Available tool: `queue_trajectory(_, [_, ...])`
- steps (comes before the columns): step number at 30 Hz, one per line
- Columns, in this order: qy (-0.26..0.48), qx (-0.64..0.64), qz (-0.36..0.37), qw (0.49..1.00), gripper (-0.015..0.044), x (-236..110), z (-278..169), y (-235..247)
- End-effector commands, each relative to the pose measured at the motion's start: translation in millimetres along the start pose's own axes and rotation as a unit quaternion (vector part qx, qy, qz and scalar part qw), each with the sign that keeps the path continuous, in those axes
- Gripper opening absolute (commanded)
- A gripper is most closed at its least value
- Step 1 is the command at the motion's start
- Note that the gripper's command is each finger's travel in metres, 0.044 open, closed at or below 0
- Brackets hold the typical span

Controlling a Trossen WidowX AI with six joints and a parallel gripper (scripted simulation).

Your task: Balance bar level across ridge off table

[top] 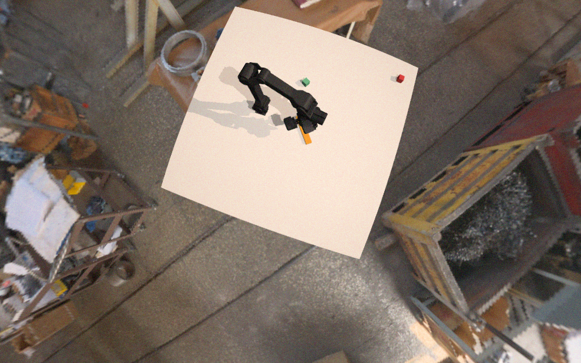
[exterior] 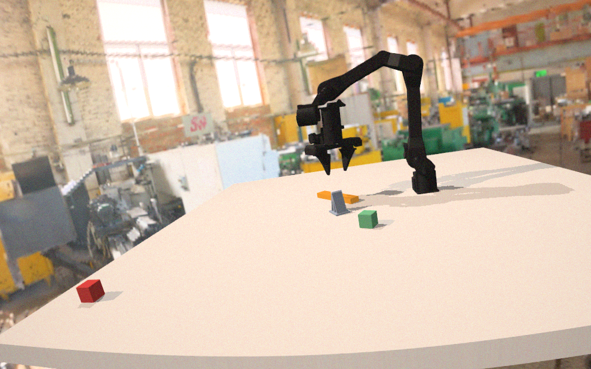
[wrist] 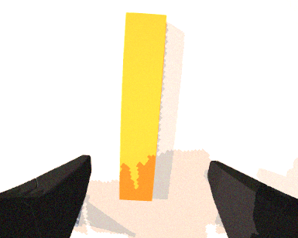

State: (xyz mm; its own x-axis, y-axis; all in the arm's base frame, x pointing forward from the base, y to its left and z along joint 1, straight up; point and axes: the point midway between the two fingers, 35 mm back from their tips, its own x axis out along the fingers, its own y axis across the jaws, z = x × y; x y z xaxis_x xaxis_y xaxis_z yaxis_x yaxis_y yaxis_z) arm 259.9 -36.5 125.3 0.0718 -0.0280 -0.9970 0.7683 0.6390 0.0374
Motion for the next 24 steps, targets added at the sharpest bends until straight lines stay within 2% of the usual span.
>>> queue_trajectory(1, [0.025, -0.002, -0.01, 1.0, 0.0315, 7.5, -17.2, 8.5])
queue_trajectory(7, [0.026, -0.002, -0.01, 1.0, 0.0315, 11.2, -17.8, 9.0])
queue_trajectory(15, [0.026, -0.002, -0.01, 1.0, 0.0315, 51.7, -20.1, 8.0])
queue_trajectory(24, [0.026, -0.002, -0.01, 1.0, 0.0315, 55.4, -20.3, 7.9])
